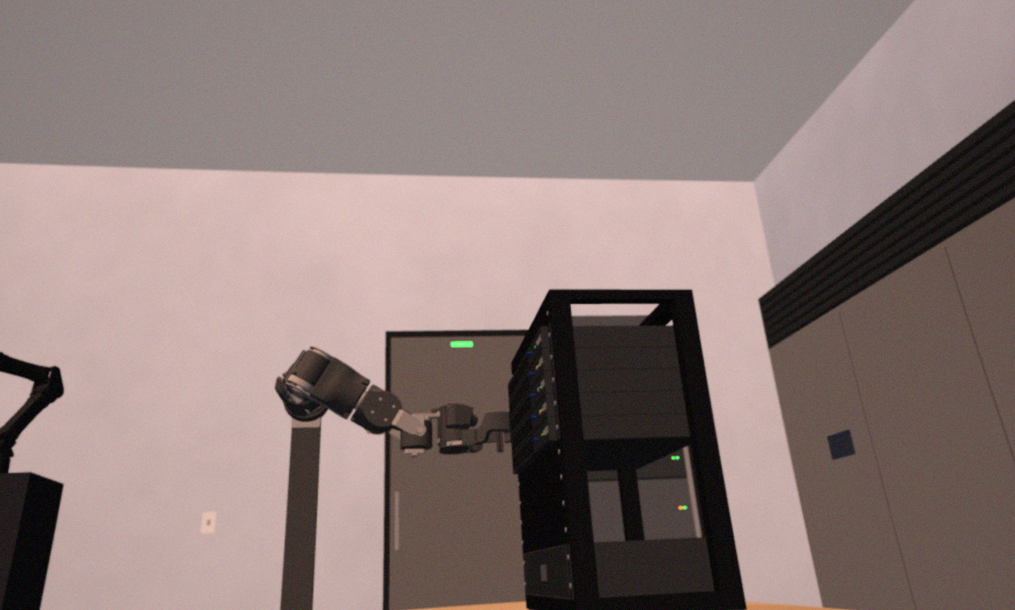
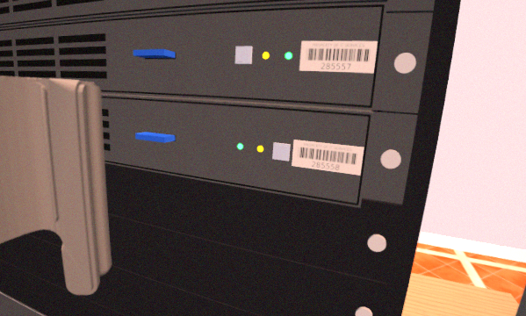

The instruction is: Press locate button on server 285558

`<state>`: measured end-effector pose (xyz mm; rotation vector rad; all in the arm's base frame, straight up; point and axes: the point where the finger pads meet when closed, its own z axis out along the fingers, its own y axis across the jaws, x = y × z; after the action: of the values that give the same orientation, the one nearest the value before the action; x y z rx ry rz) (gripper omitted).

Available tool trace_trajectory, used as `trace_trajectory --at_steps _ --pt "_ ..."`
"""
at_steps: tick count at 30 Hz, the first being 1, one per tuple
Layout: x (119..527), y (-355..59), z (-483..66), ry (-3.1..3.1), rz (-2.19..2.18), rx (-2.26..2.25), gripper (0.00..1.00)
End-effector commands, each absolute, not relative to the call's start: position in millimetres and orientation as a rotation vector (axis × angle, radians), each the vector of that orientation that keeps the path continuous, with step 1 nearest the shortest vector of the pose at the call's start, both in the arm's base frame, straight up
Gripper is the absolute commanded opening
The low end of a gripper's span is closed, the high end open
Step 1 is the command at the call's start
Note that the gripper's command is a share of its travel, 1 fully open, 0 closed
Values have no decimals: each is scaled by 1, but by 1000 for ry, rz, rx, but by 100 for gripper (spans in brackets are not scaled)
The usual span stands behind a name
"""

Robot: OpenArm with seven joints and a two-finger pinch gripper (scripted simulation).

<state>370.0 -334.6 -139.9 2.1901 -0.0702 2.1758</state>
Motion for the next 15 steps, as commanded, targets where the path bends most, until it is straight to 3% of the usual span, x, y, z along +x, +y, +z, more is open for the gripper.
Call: trace_trajectory --at_steps 1,15 --pt "369 -337 -138 -83 2180 2174 60" --pt "362 -337 -138 -83 2180 2174 60"
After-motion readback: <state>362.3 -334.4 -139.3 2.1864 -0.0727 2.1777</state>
